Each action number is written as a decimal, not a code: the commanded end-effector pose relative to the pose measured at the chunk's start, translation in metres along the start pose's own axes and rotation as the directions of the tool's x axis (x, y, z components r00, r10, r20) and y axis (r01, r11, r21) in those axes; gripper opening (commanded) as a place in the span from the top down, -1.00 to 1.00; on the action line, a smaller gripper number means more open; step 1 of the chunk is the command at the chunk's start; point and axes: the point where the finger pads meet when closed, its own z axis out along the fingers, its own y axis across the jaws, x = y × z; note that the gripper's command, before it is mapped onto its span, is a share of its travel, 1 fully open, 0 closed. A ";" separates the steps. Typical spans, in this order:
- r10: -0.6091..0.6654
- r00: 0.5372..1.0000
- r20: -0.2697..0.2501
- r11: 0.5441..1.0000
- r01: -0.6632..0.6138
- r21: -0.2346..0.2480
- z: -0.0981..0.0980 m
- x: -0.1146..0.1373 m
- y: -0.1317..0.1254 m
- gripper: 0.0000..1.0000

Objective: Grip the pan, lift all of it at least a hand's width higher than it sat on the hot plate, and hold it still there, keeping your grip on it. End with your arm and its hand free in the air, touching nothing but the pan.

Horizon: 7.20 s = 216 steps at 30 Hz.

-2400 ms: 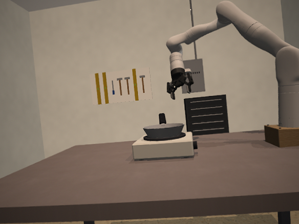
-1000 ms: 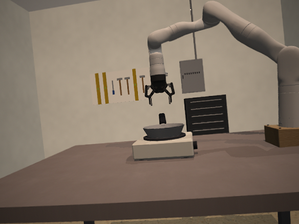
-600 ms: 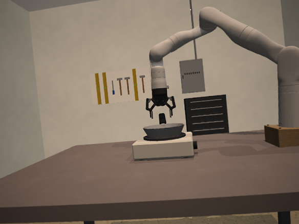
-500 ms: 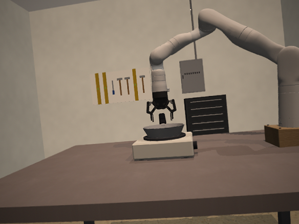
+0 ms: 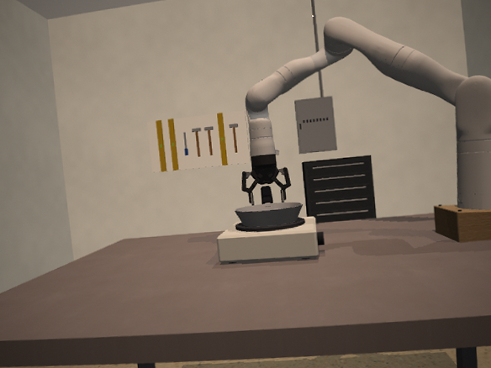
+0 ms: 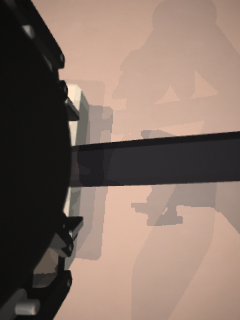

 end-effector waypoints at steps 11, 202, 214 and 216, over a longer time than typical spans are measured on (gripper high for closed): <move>0.000 1.000 -0.001 1.000 0.000 0.002 -0.001 0.000 -0.001 1.00; 0.001 1.000 -0.002 1.000 -0.001 0.002 -0.191 0.000 -0.001 1.00; 0.001 1.000 -0.002 1.000 -0.001 0.002 -0.207 0.000 -0.001 1.00; 0.001 1.000 -0.002 1.000 -0.001 0.002 -0.211 0.000 -0.001 1.00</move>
